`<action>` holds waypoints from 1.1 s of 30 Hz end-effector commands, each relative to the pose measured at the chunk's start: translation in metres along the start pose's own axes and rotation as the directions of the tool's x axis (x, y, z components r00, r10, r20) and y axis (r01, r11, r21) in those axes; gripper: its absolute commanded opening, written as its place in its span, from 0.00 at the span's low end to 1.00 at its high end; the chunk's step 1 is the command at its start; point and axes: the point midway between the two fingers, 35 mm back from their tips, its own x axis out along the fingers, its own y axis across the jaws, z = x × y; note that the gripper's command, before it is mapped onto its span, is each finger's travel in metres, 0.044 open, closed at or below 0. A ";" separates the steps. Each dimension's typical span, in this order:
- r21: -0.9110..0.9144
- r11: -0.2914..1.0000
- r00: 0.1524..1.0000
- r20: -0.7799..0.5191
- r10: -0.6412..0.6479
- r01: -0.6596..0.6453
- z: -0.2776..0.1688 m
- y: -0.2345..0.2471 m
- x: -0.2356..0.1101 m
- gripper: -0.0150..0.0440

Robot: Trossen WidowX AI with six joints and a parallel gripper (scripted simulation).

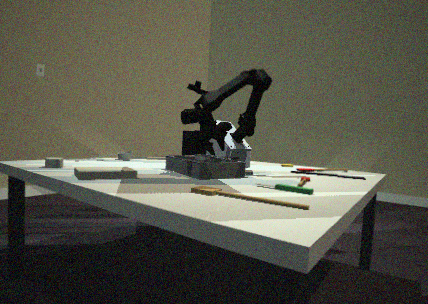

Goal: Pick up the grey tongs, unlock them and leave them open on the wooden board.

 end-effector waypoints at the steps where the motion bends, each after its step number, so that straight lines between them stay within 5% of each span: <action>1: 0.005 1.000 1.000 0.006 -0.005 0.005 0.000 0.001 0.006 0.69; 33: -0.032 0.998 0.996 0.077 -0.044 0.047 0.001 -0.003 0.058 0.69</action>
